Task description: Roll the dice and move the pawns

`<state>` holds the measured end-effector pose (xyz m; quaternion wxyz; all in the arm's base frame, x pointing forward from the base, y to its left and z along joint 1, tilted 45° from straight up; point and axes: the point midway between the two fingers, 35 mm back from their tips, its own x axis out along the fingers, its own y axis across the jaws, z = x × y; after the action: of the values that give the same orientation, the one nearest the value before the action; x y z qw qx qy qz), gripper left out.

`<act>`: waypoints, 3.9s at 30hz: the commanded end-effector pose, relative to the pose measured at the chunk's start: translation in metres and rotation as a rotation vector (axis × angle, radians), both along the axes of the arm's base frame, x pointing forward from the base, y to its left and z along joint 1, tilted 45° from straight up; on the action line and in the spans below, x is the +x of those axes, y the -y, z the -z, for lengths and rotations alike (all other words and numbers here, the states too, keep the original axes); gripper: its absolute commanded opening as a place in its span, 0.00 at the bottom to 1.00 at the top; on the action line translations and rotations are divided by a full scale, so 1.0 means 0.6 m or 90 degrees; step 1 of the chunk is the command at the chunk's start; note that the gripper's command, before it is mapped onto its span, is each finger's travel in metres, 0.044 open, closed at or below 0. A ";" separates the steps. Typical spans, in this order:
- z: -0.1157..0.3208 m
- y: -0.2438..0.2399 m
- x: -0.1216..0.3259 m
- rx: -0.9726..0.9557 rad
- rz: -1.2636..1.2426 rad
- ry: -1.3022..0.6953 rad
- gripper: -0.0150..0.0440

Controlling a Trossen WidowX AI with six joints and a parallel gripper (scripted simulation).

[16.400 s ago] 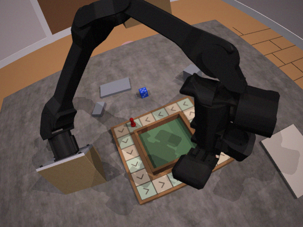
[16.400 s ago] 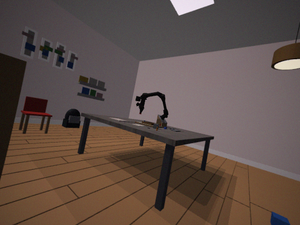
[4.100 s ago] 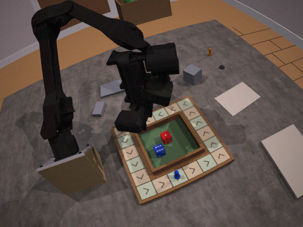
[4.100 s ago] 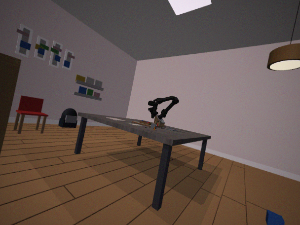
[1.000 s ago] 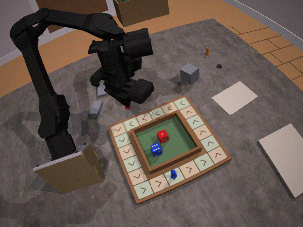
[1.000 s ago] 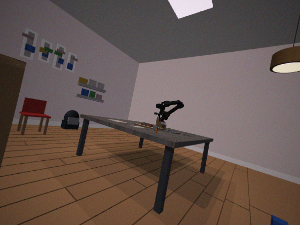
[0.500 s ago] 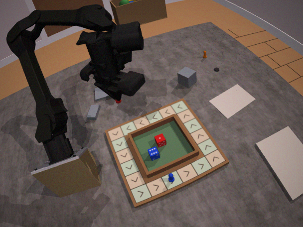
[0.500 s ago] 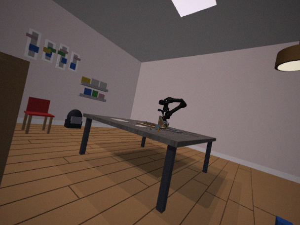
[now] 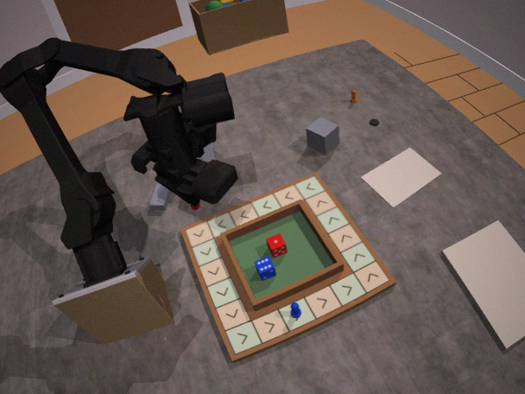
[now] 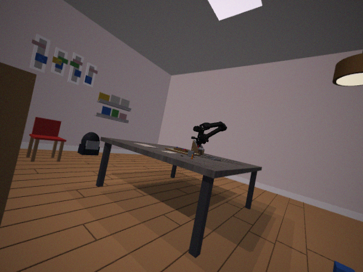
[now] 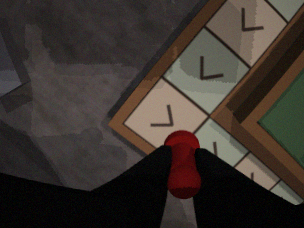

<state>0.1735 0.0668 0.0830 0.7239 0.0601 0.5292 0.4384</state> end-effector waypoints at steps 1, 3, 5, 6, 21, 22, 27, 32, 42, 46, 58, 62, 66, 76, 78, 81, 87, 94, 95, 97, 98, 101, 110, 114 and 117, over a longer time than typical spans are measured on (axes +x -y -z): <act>0.015 -0.013 -0.013 0.005 0.002 -0.001 0.25; 0.023 -0.020 -0.020 0.006 0.002 -0.001 0.25; 0.026 -0.022 -0.022 0.006 0.002 -0.001 0.25; 0.026 -0.022 -0.022 0.006 0.002 -0.001 0.25; 0.067 -0.064 -0.019 0.007 0.002 -0.001 0.25; 0.067 -0.064 -0.019 0.007 0.002 -0.001 0.25; 0.073 -0.069 -0.019 0.007 0.002 -0.001 0.25; 0.082 -0.079 -0.018 0.008 0.002 -0.001 0.25; 0.082 -0.079 -0.017 0.008 0.000 0.003 0.57; 0.082 -0.079 -0.017 0.008 0.000 0.003 0.74; 0.026 -0.022 -0.022 0.006 0.002 -0.001 1.00; 0.026 -0.020 -0.020 0.006 0.005 -0.004 0.96; 0.040 0.014 0.023 0.001 0.072 -0.064 0.78; 0.133 0.142 0.109 0.000 0.259 -0.242 0.59; 0.159 0.170 0.116 0.003 0.294 -0.277 0.59; 0.203 0.209 0.121 0.010 0.345 -0.329 0.59; 0.273 0.259 0.126 0.032 0.419 -0.403 0.59; 0.279 0.254 0.130 0.032 0.419 -0.403 0.59; 0.285 0.247 0.131 0.032 0.419 -0.403 0.59; 0.291 0.242 0.131 0.032 0.419 -0.403 0.59; 0.291 0.242 0.131 0.032 0.419 -0.403 0.59; 0.294 0.239 0.132 0.032 0.419 -0.403 0.59; 0.311 0.222 0.134 0.032 0.419 -0.403 0.59; 0.319 0.215 0.134 0.032 0.419 -0.404 0.59; 0.325 0.209 0.135 0.033 0.419 -0.404 0.59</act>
<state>0.2544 -0.0623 -0.1091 0.6263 0.3704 0.6674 0.1586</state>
